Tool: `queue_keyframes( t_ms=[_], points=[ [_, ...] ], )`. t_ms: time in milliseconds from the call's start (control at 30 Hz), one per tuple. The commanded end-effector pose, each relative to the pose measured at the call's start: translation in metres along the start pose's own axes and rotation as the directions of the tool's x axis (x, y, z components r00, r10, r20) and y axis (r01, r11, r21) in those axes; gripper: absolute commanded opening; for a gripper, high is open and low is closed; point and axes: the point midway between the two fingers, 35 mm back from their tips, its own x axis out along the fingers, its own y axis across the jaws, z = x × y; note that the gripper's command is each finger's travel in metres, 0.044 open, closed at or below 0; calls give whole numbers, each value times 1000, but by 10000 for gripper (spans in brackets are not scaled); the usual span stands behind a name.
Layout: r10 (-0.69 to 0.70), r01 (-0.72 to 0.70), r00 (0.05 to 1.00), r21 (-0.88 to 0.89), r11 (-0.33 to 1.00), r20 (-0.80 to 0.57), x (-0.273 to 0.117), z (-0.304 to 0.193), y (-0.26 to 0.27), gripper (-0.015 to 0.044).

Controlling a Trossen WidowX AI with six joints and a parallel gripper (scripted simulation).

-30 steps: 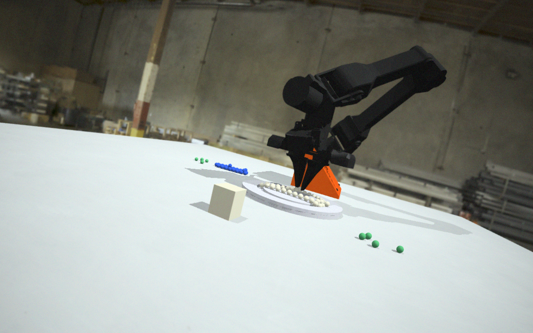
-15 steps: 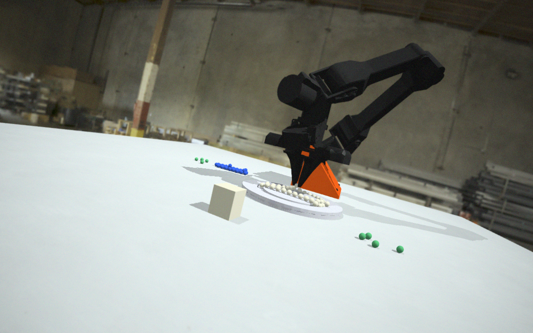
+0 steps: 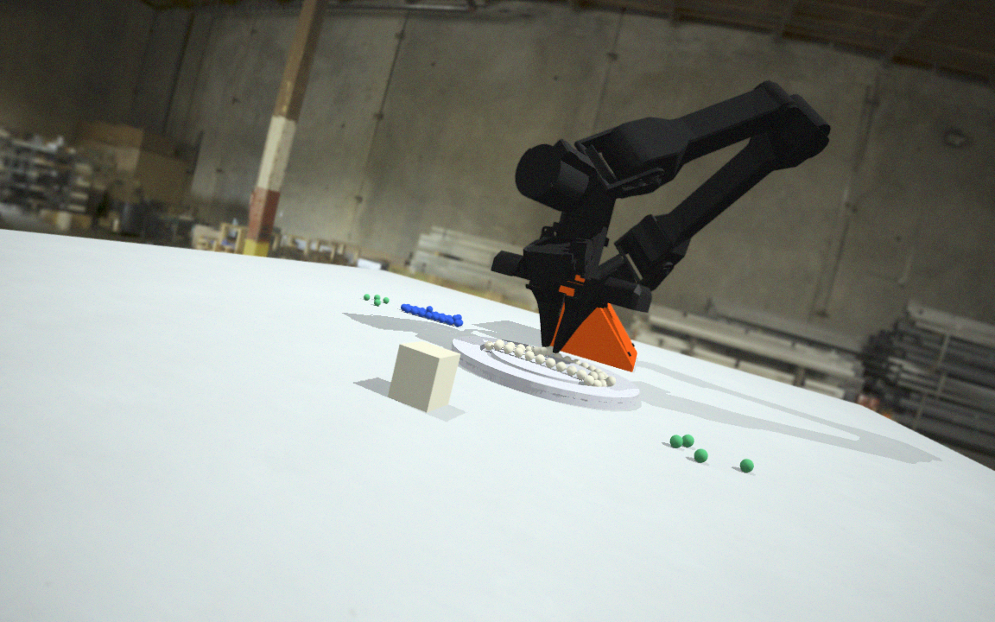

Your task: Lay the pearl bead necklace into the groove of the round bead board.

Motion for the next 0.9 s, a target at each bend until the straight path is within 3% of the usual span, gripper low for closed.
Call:
queue_keyframes(
  t_ms=[0, 400, 867],
  points=[
    [0, 0, 1000, 0, 1000, 2, -1, 0, 0, 131],
    [-3, 3, 1000, 1, 1000, -1, -2, 0, -1, 440],
    [3, -3, 1000, -1, 1000, 2, -5, 0, -1, 440]
  ],
)
